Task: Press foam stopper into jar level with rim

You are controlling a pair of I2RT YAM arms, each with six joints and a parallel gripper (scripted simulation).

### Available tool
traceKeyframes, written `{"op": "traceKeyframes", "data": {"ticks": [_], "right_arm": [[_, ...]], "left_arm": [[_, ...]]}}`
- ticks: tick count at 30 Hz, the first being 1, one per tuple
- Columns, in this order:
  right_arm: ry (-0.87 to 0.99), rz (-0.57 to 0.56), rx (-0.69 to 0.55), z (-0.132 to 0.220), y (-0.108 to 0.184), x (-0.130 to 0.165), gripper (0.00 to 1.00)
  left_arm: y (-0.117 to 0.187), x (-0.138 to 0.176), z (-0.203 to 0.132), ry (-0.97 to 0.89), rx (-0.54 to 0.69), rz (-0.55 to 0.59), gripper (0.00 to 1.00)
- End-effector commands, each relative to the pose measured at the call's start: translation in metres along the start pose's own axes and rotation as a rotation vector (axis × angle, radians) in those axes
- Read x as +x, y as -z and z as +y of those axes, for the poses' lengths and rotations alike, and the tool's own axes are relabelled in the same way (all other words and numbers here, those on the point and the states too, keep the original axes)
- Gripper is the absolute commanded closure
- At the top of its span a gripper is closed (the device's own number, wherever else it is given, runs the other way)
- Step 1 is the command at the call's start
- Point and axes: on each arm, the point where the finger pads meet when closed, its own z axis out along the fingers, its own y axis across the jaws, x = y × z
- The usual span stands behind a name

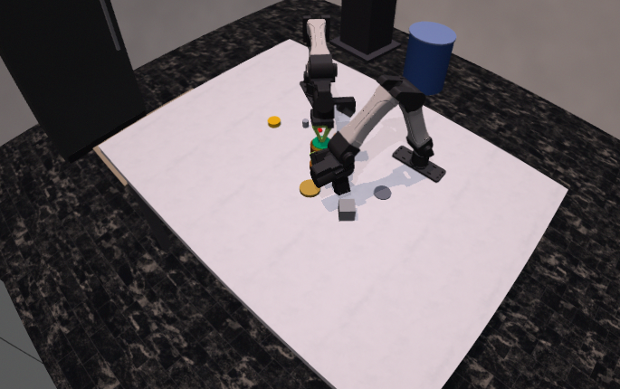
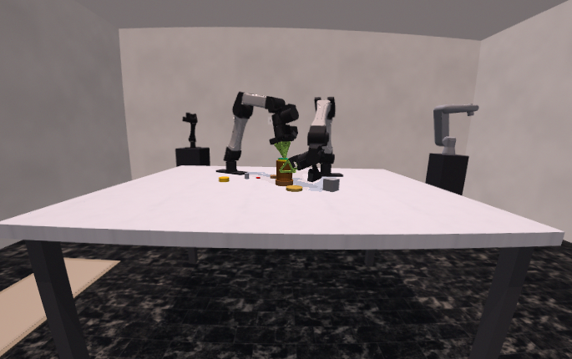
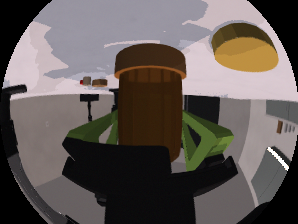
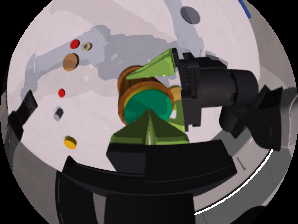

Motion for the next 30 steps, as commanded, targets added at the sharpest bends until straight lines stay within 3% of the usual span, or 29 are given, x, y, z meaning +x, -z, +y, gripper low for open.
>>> {"op": "traceKeyframes", "data": {"ticks": [1,30], "right_arm": [[0.014,-0.009,-0.040,0.003,-0.004,-0.007,1.00],[0.001,0.003,0.001,-0.010,0.039,-0.003,1.00]], "left_arm": [[-0.006,-0.003,-0.002,-0.052,-0.004,-0.009,0.36],[-0.006,-0.003,-0.002,-0.052,-0.004,-0.009,0.36]]}}
